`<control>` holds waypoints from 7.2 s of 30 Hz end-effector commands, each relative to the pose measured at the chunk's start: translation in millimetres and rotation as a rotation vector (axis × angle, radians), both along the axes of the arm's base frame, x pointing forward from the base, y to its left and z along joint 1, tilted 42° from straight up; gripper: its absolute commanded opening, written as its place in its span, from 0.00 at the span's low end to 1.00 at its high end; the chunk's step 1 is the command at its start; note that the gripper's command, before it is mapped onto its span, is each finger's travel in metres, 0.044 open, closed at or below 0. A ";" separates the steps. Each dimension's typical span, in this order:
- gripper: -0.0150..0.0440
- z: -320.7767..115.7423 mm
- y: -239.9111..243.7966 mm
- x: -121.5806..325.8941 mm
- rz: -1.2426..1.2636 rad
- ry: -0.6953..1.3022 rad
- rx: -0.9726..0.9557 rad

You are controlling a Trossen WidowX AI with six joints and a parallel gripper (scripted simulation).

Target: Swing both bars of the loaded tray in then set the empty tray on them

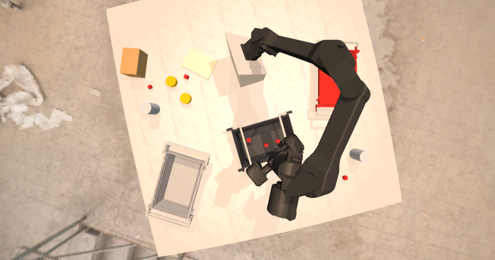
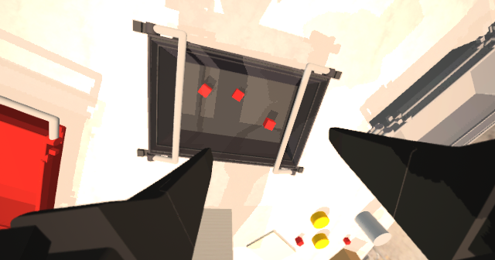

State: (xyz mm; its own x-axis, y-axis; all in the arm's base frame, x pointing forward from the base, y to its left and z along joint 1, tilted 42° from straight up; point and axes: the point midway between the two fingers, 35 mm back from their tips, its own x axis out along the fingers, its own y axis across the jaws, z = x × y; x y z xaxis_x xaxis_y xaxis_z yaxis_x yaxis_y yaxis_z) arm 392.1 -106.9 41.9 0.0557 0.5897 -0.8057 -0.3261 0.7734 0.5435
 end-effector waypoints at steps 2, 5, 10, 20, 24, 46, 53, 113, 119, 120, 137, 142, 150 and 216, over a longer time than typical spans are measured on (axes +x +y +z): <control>1.00 45.0 76.2 -0.2 0.343 -0.241 -0.071; 1.00 70.2 128.8 -12.4 0.588 -0.415 -0.099; 1.00 105.6 207.6 -52.5 0.990 -0.716 -0.122; 1.00 147.6 310.5 -182.1 1.735 -1.392 -0.086; 1.00 152.2 322.6 -218.1 1.892 -1.577 -0.062; 1.00 101.3 368.6 -211.3 1.901 -1.569 -0.061; 1.00 88.8 379.0 -212.8 1.900 -1.569 -0.061; 0.25 108.0 361.8 -210.4 1.904 -1.566 -0.063; 0.25 135.8 335.5 -212.6 1.905 -1.565 -0.064; 0.25 140.4 331.0 -213.6 1.905 -1.566 -0.064; 0.25 153.3 317.7 -213.9 1.908 -1.563 -0.066; 0.25 172.5 297.1 -212.1 1.916 -1.555 -0.069; 0.25 207.1 263.1 -218.3 1.913 -1.556 -0.068; 0.25 146.0 184.4 -111.9 1.548 -1.163 -0.077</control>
